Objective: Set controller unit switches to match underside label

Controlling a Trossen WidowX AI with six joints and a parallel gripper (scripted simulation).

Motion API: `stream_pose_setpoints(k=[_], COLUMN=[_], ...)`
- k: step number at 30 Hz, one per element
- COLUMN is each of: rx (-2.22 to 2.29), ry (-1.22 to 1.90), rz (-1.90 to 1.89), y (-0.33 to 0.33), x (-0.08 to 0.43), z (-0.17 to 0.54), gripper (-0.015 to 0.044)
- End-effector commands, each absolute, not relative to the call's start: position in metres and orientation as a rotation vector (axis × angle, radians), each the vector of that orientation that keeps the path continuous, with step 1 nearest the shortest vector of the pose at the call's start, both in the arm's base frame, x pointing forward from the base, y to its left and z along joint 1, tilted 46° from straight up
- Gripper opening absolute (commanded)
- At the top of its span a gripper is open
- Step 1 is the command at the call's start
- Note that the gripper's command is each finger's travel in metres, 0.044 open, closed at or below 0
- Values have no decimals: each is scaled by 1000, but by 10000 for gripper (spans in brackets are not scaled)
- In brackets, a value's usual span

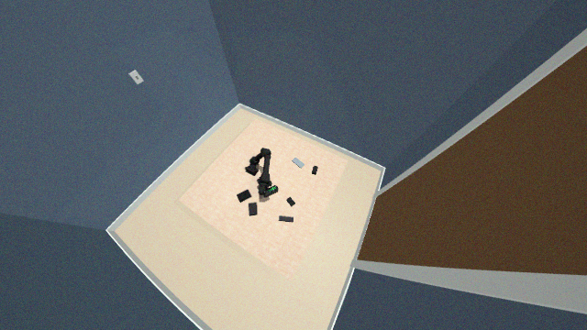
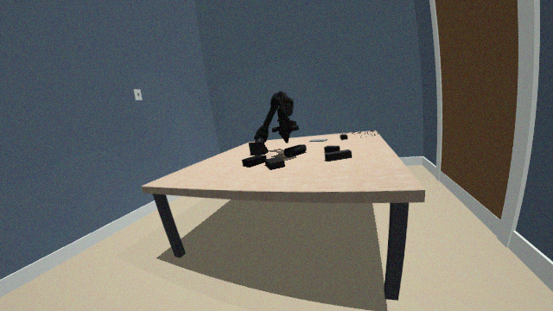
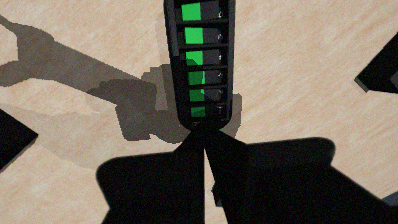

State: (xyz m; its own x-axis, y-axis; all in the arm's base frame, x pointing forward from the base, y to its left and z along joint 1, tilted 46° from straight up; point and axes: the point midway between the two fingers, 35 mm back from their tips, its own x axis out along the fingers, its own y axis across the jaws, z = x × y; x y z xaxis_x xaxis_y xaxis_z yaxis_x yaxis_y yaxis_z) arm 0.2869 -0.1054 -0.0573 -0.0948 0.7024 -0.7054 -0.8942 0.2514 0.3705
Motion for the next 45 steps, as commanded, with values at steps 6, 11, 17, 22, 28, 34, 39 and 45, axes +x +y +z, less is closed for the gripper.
stream_pose_setpoints(k=[6, 11, 17, 22, 28, 34, 39, 45], rx=[-258, -259, -259, -259, -259, -259, -258, -258], ry=[970, 970, 970, 970, 970, 970, 969, 969], rz=[1372, 1372, 1371, 1371, 1371, 1371, 1371, 1371], y=[-96, -94, -88, -82, -76, -71, -66, -66], x=[314, 314, 314, 313, 312, 311, 310, 310], z=[-50, -52, -59, -65, -72, -77, -82, -82], gripper=[0, 0, 0, 0, 0, 0, 0, 0])
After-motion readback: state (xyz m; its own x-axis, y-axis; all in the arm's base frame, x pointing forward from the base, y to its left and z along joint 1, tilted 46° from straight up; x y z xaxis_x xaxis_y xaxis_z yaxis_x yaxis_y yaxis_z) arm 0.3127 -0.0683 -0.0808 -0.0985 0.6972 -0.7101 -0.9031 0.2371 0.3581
